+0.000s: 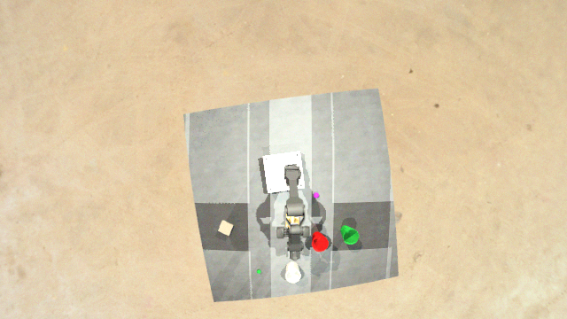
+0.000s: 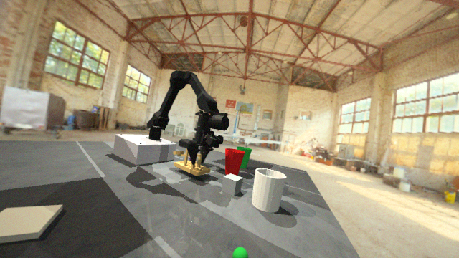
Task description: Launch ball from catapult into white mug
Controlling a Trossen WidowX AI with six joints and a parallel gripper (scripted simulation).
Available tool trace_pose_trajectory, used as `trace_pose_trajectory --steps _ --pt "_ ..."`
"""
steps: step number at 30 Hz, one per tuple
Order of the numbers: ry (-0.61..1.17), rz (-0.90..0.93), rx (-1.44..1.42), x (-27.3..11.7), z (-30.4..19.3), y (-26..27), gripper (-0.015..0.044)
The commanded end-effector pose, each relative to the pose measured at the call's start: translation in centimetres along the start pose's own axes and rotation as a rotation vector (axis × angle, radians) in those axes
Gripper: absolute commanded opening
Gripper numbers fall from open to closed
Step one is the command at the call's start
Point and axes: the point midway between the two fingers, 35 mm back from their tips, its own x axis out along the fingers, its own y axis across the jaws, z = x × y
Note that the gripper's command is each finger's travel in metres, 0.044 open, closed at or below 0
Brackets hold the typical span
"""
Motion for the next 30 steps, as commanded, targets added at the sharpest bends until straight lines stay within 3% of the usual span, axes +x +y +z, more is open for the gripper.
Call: trace_pose_trajectory --steps 1,16,30 --pt "-0.007 0.002 0.0 0.4 0.1 0.0 0.0" --pt "0.0 0.0 0.001 1.6 -0.1 0.0 0.0" --pt "0.0 0.0 0.001 1.6 -0.1 0.0 0.0368"
